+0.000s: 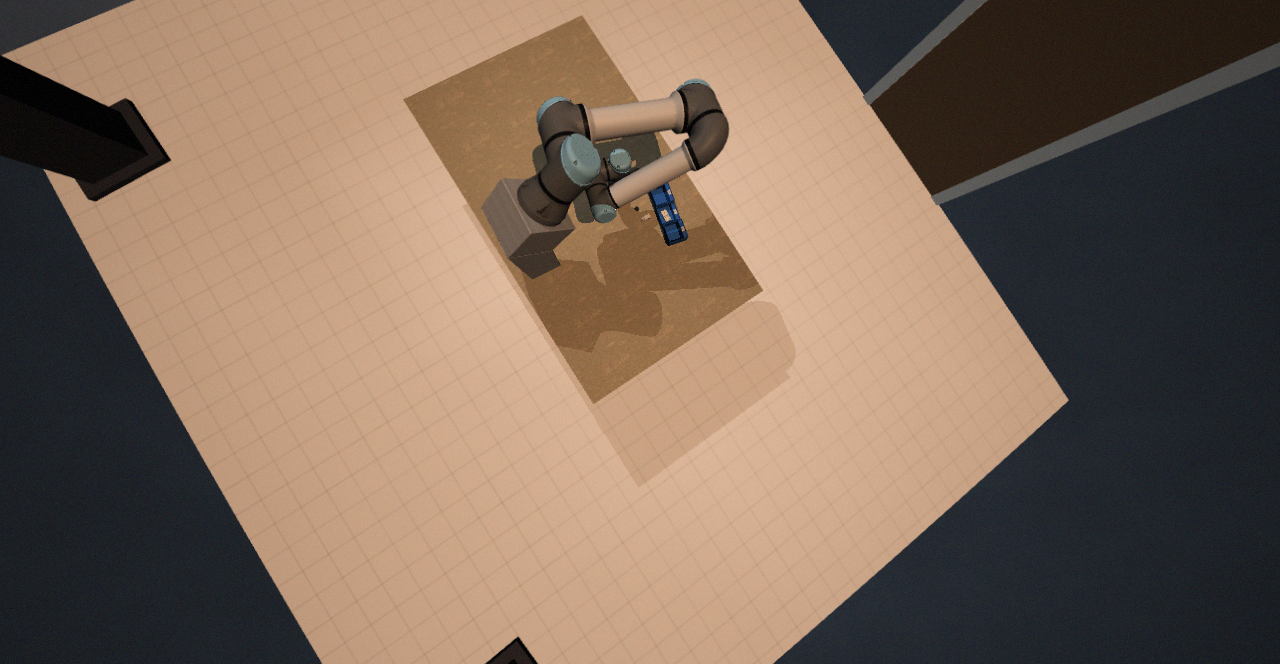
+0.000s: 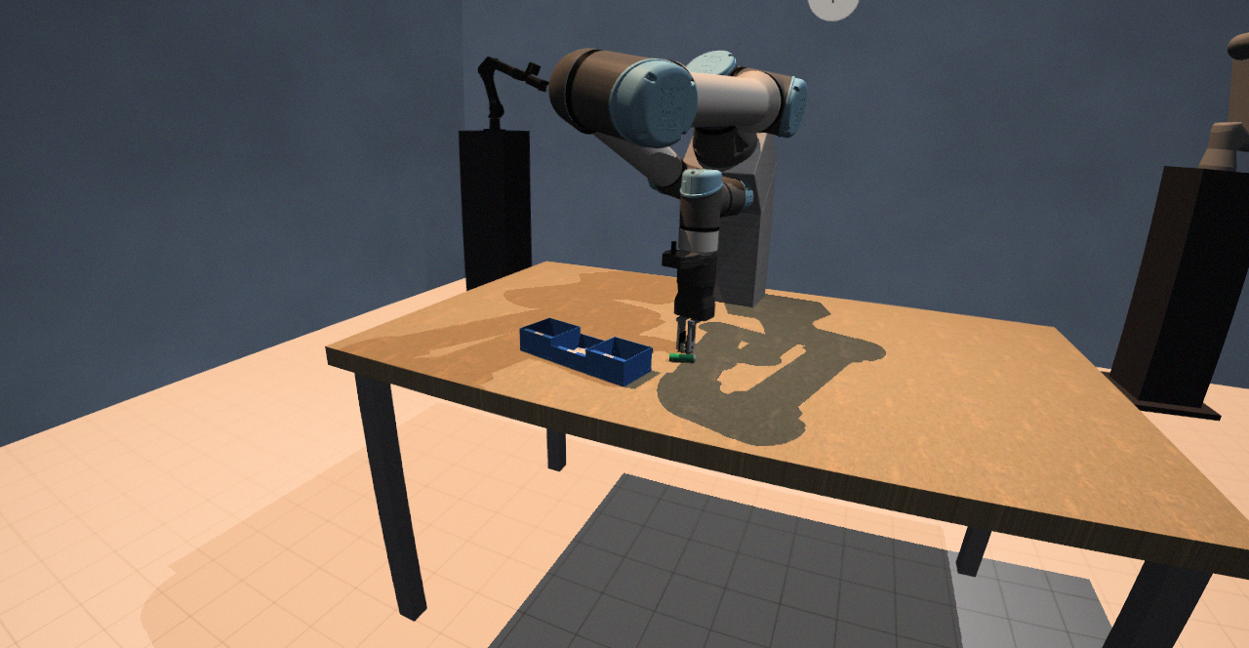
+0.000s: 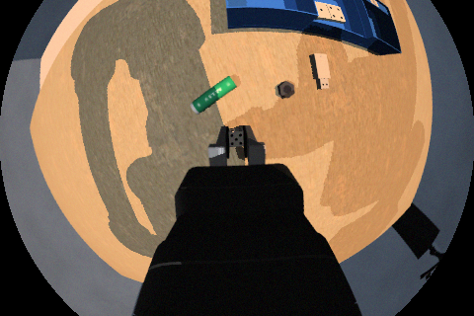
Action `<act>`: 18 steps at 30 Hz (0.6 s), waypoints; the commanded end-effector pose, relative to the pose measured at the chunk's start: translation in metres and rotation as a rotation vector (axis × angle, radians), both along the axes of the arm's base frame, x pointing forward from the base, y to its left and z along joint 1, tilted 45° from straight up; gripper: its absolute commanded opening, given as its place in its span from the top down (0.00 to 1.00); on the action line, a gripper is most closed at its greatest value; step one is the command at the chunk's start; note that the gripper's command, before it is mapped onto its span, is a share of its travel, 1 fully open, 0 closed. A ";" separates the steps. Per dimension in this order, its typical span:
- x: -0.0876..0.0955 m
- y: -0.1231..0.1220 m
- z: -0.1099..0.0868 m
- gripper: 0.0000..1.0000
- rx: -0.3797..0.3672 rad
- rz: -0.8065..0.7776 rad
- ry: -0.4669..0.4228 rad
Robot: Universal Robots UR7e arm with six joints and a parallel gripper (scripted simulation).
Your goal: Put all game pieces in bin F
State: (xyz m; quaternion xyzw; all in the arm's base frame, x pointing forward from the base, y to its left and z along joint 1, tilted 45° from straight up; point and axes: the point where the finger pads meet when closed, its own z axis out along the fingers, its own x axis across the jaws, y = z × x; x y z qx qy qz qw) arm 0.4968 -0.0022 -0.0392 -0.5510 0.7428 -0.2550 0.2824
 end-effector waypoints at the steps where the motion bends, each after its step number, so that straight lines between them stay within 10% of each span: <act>1: -0.010 0.001 0.011 0.66 0.000 0.000 -0.001; 18: -0.041 0.004 0.041 0.66 0.000 0.000 -0.001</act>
